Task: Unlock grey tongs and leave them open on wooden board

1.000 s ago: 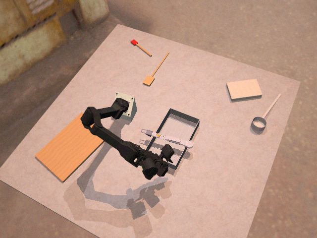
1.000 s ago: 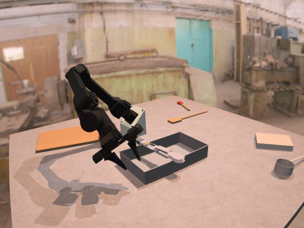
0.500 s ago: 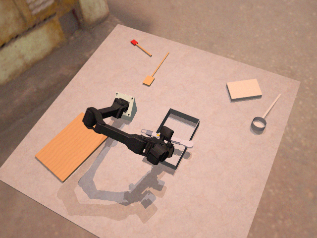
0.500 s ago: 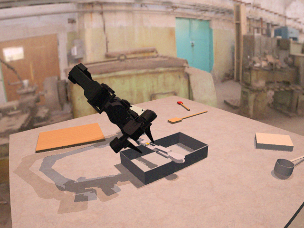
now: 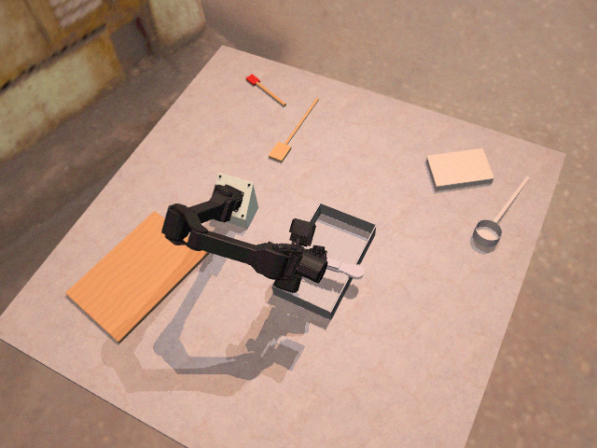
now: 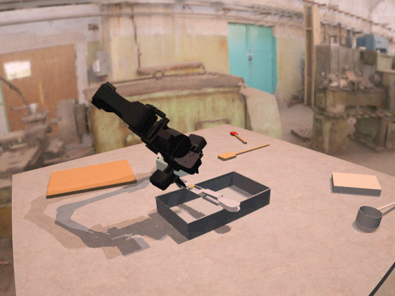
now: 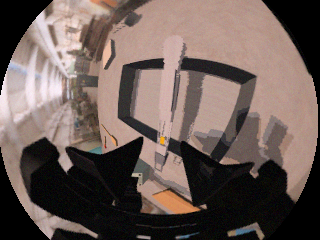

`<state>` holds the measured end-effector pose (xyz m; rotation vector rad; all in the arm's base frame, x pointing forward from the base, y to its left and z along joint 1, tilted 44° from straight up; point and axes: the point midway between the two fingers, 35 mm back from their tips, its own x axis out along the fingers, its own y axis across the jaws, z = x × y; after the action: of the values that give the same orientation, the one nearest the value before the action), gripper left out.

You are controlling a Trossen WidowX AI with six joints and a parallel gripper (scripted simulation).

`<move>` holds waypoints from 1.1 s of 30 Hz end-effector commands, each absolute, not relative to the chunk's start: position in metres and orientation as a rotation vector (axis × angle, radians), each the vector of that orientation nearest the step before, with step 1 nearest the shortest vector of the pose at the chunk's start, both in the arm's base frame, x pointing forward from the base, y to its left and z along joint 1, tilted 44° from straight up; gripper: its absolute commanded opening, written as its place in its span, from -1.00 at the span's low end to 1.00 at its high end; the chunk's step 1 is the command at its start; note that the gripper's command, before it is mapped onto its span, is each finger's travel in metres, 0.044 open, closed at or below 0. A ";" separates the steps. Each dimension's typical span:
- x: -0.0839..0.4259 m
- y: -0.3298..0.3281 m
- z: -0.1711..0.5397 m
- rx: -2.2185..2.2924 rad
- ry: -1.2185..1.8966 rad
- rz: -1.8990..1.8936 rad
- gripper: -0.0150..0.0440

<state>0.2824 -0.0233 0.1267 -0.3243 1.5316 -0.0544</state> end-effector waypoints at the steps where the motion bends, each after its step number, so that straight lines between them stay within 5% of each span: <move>1: 0.287 -0.026 0.128 -0.331 1.536 -0.058 0.39; 33: 0.292 -0.036 0.085 -0.331 1.536 -0.058 0.39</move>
<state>0.2949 -0.0328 0.0941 -0.3253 1.5168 -0.0569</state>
